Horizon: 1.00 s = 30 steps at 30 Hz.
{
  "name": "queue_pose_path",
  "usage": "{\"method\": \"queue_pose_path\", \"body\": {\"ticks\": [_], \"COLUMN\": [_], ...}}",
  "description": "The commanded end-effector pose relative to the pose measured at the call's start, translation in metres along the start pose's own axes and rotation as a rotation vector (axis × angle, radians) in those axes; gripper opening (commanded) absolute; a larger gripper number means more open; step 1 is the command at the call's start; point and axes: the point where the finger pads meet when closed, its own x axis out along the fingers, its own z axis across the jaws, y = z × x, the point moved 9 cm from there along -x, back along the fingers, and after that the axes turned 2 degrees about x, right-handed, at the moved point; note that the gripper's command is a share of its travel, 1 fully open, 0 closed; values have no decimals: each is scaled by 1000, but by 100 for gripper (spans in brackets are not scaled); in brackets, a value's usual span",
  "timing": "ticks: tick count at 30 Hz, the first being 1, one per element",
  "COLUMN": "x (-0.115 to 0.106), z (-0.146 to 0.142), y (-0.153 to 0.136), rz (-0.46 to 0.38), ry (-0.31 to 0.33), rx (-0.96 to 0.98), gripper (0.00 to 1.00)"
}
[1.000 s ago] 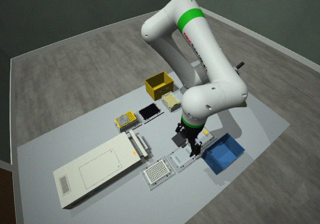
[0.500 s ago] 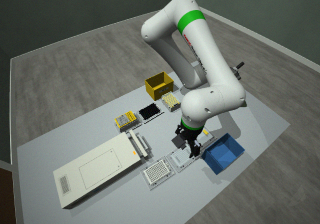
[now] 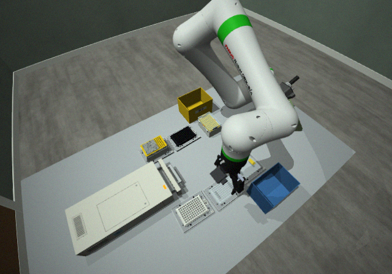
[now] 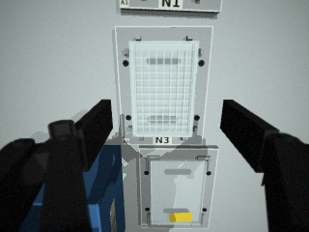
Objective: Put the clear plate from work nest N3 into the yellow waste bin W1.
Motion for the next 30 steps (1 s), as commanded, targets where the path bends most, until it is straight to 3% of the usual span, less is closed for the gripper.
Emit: {"method": "queue_pose_path", "body": {"ticks": [1,30], "x": [5,39], "z": [0,0], "y": [0,0], "rz": [1,1], "ry": [1,1], "rx": [0,0], "gripper": [70,70]}}
